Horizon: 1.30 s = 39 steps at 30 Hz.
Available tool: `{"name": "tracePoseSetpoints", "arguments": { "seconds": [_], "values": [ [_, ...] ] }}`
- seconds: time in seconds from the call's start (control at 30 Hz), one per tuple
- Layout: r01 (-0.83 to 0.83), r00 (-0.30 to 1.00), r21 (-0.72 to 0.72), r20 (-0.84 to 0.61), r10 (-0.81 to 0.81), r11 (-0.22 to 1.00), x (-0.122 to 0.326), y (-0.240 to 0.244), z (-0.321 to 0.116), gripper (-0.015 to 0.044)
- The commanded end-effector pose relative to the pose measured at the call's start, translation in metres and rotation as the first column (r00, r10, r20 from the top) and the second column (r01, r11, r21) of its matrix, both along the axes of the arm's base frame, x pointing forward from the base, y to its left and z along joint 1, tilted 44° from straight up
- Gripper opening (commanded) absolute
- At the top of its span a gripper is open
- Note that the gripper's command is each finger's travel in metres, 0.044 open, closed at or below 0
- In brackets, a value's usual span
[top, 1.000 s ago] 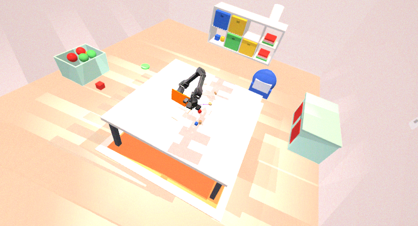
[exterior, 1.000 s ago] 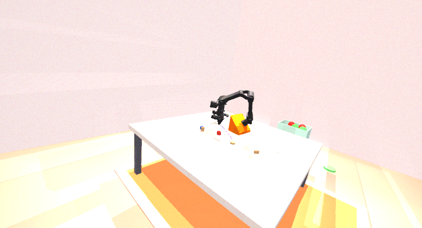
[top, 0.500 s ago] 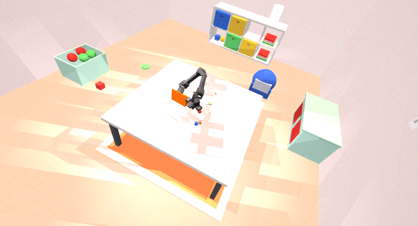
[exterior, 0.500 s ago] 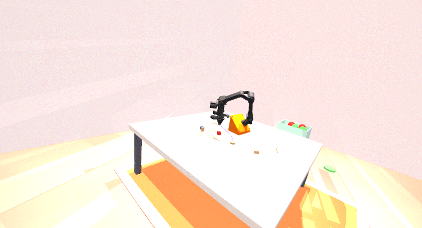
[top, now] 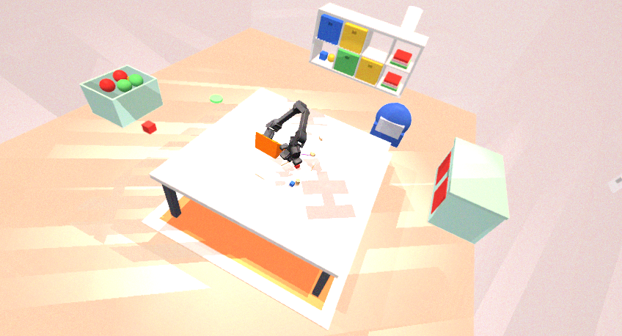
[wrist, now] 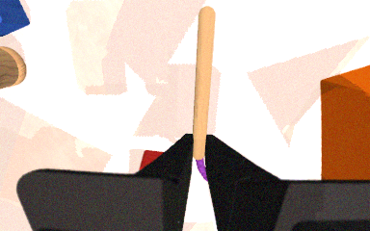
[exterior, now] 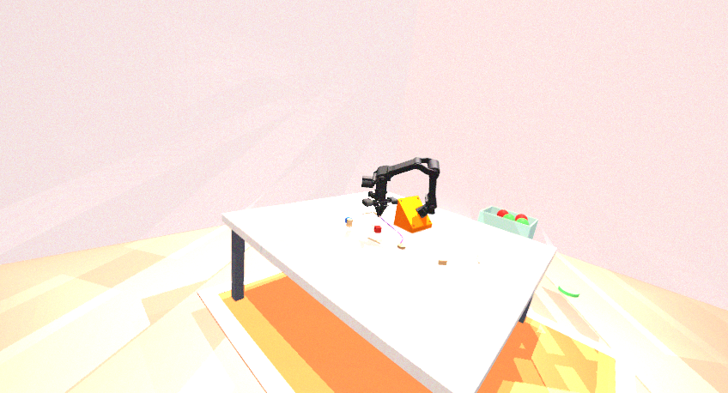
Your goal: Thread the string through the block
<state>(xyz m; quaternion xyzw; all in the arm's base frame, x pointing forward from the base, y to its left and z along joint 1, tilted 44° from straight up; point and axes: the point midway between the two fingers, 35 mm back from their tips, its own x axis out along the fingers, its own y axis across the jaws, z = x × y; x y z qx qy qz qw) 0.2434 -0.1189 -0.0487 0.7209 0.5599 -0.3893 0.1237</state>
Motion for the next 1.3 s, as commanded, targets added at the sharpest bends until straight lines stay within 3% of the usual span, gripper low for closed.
{"name": "tracePoseSetpoints", "arguments": {
  "seconds": [0.0, 1.27],
  "values": [
    [0.035, 0.999, 0.007, -0.039, -0.035, 0.999, 0.005, 0.002, 0.004, 0.0000],
    [0.305, 0.873, -0.004, -0.398, -0.281, 0.952, 0.033, 0.027, 0.033, 0.0000]
  ]
}}
